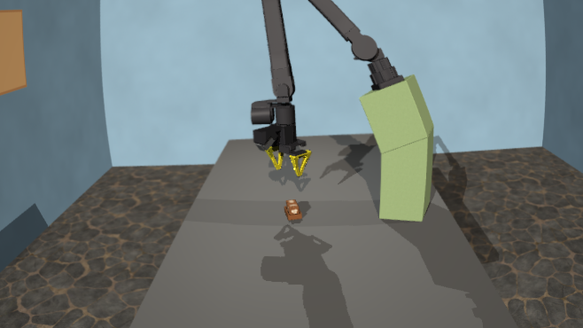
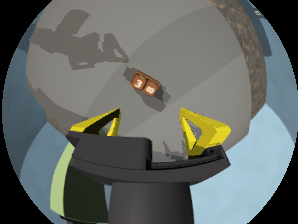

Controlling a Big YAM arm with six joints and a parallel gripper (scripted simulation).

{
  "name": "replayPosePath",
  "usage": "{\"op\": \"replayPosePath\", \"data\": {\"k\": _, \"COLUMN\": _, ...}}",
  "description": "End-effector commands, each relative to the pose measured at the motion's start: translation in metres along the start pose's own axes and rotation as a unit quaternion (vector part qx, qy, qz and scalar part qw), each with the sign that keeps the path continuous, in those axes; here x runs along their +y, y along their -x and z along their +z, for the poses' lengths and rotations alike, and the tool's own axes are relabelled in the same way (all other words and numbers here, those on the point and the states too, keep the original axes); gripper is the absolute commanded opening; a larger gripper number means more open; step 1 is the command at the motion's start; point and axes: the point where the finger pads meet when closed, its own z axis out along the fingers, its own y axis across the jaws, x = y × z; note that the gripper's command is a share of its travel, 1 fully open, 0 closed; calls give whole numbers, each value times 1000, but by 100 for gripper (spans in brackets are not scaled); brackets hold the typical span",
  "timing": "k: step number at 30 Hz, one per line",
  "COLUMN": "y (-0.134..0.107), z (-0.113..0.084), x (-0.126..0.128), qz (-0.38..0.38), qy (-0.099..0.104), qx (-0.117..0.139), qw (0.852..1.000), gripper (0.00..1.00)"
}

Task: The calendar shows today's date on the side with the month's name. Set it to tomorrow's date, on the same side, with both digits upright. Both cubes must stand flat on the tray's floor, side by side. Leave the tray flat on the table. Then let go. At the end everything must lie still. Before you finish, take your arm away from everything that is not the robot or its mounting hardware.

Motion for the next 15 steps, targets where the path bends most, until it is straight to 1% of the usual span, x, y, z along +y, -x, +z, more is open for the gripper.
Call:
{"op": "replayPosePath", "data": {"k": 1, "y": -2, "z": 7, "x": -5, "qz": -84, "qy": -4, "qx": -2, "qw": 996, "gripper": 100}}
{"op": "replayPosePath", "data": {"k": 2, "y": -2, "z": 9, "x": -5, "qz": -111, "qy": -4, "qx": -2, "qw": 994, "gripper": 100}}
{"op": "replayPosePath", "data": {"k": 5, "y": -2, "z": 13, "x": -5, "qz": -164, "qy": -4, "qx": -2, "qw": 987, "gripper": 100}}
{"op": "replayPosePath", "data": {"k": 6, "y": -2, "z": 13, "x": -5, "qz": -170, "qy": -4, "qx": -2, "qw": 986, "gripper": 100}}
{"op": "replayPosePath", "data": {"k": 7, "y": -2, "z": 16, "x": -4, "qz": -197, "qy": -3, "qx": -1, "qw": 980, "gripper": 100}}
{"op": "replayPosePath", "data": {"k": 10, "y": -2, "z": 20, "x": -4, "qz": -249, "qy": -3, "qx": -1, "qw": 969, "gripper": 100}}
{"op": "replayPosePath", "data": {"k": 13, "y": -2, "z": 20, "x": -4, "qz": -252, "qy": -3, "qx": -1, "qw": 968, "gripper": 100}}
{"op": "replayPosePath", "data": {"k": 15, "y": -3, "z": 25, "x": -3, "qz": -316, "qy": -2, "qx": 0, "qw": 949, "gripper": 100}}
